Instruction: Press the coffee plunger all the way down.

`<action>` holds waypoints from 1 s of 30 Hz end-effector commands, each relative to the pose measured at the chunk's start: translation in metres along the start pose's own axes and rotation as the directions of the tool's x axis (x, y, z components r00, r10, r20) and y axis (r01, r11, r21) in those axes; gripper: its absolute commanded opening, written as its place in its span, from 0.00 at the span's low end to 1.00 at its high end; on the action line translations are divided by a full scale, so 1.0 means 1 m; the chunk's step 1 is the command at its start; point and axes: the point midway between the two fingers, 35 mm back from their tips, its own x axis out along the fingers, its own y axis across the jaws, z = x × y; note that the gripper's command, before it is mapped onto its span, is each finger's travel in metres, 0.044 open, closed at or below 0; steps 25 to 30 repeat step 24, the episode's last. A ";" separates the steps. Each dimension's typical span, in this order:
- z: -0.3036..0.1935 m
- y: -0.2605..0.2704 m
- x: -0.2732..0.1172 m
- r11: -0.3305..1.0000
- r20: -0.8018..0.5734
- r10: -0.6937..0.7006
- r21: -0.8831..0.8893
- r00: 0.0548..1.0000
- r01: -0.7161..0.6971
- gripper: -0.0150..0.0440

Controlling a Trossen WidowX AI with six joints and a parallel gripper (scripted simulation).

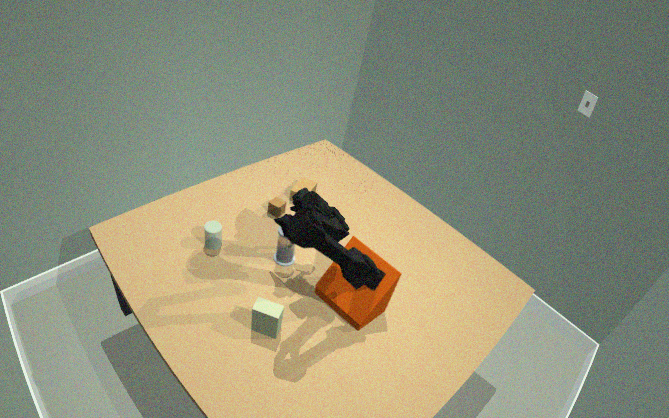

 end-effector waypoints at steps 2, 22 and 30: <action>0.001 -0.001 0.001 1.000 -0.001 -0.002 0.011 1.000 0.002 1.00; 0.051 0.015 -0.067 1.000 -0.015 -0.005 0.006 1.000 0.005 1.00; 0.051 0.015 -0.067 1.000 -0.015 -0.005 0.006 1.000 0.005 1.00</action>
